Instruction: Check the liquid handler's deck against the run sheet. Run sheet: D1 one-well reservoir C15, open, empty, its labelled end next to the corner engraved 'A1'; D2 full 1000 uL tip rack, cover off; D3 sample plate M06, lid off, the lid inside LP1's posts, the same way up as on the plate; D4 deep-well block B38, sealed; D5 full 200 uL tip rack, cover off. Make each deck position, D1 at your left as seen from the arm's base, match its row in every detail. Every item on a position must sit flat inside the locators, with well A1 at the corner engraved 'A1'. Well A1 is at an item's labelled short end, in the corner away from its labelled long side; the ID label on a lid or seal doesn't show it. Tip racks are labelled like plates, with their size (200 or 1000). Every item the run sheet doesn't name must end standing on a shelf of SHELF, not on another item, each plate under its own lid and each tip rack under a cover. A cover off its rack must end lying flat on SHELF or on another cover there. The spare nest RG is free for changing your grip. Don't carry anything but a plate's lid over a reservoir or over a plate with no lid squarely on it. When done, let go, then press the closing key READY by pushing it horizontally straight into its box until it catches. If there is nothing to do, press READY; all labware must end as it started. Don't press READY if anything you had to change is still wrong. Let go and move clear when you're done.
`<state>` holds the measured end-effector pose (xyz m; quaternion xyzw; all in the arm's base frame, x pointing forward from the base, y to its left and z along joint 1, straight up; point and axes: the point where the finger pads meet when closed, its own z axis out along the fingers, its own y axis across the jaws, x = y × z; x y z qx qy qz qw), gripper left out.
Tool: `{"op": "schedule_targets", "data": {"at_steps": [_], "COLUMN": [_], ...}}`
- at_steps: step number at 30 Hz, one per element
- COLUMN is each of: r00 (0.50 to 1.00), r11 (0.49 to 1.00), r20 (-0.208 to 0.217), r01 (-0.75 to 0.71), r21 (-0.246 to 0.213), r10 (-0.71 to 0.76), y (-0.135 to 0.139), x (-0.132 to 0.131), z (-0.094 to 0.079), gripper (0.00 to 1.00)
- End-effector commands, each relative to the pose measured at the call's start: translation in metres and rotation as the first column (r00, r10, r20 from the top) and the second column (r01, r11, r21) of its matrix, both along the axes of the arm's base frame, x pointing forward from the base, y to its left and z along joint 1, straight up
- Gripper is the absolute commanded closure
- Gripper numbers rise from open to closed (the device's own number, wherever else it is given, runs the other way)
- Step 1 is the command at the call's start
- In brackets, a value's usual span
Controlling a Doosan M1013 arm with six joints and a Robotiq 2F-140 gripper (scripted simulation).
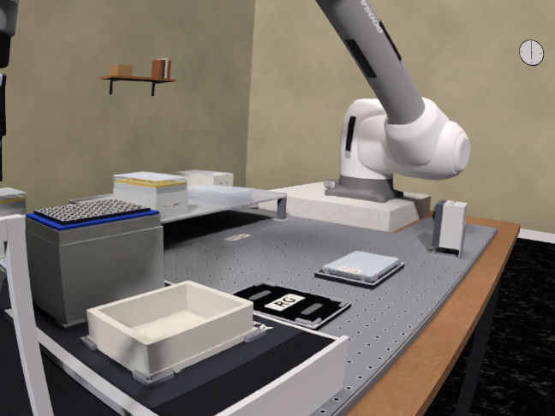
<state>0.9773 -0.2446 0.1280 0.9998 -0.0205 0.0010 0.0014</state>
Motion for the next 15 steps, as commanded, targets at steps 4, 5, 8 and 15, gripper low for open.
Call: {"op": "schedule_targets", "data": {"at_steps": [4, 5, 8, 15], "r00": [1.000, 1.000, 1.000, 1.000], "r11": [1.000, 1.000, 1.000, 1.000], "r20": [0.002, 0.002, 0.002, 0.002], "r01": [0.000, 0.000, 0.000, 0.000], "r21": [0.000, 0.000, 0.000, 0.000], "r10": [0.000, 0.000, 0.000, 0.000], "y": [0.000, 0.000, 0.000, 0.000], "x": [0.000, 0.000, 0.000, 0.000], "z": [-0.007, -0.009, -0.014, -0.024], "gripper": [0.33, 0.33, 0.33, 0.33]}}
